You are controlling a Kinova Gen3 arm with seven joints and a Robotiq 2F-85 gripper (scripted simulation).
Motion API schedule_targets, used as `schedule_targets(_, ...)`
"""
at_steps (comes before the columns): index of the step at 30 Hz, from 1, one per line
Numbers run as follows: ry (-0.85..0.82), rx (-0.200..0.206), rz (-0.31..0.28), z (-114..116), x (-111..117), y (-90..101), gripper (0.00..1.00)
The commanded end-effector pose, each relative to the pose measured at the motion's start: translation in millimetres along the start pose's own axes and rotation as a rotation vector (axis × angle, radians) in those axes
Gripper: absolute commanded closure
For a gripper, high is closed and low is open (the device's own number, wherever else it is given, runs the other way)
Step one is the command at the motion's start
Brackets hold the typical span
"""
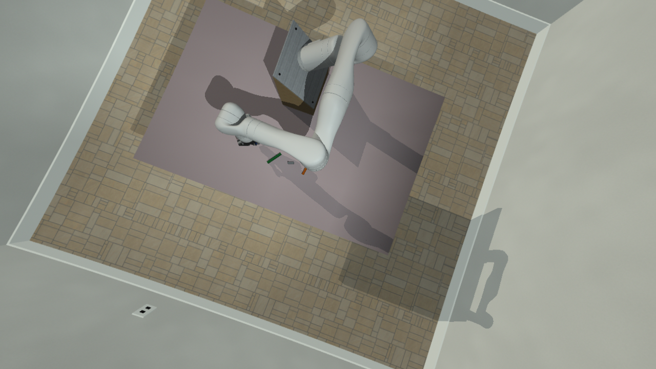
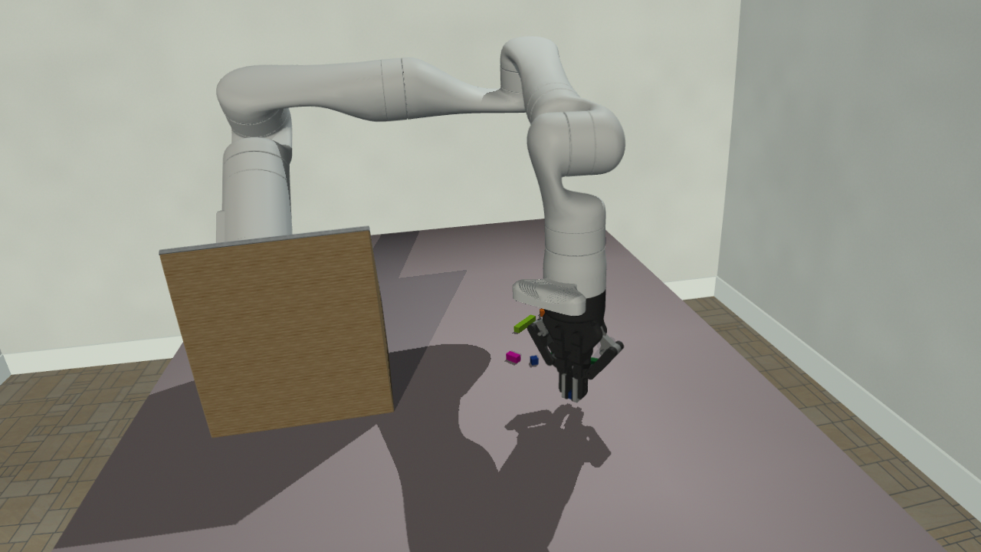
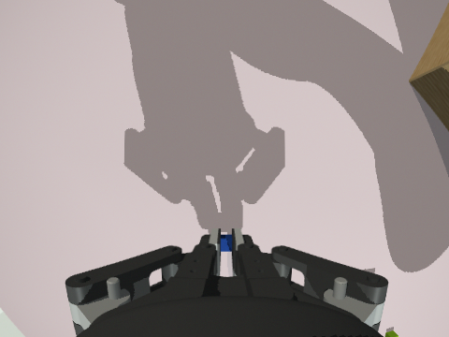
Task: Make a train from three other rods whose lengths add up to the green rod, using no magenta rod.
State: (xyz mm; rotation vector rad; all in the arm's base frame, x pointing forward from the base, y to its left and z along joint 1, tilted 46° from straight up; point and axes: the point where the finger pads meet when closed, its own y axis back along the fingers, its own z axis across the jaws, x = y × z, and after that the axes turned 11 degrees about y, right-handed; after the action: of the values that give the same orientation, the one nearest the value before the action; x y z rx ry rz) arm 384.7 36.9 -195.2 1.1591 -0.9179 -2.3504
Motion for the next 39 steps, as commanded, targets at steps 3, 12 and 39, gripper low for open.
schedule_targets(3, 0.000, 0.002, 0.000, -1, 0, -0.3, 0.95)
schedule_targets(12, 0.000, 0.002, 0.000, -1, 0, -6.8, 0.95)
schedule_targets(39, 0.000, 0.002, 0.000, -1, 0, -10.8, 0.95)
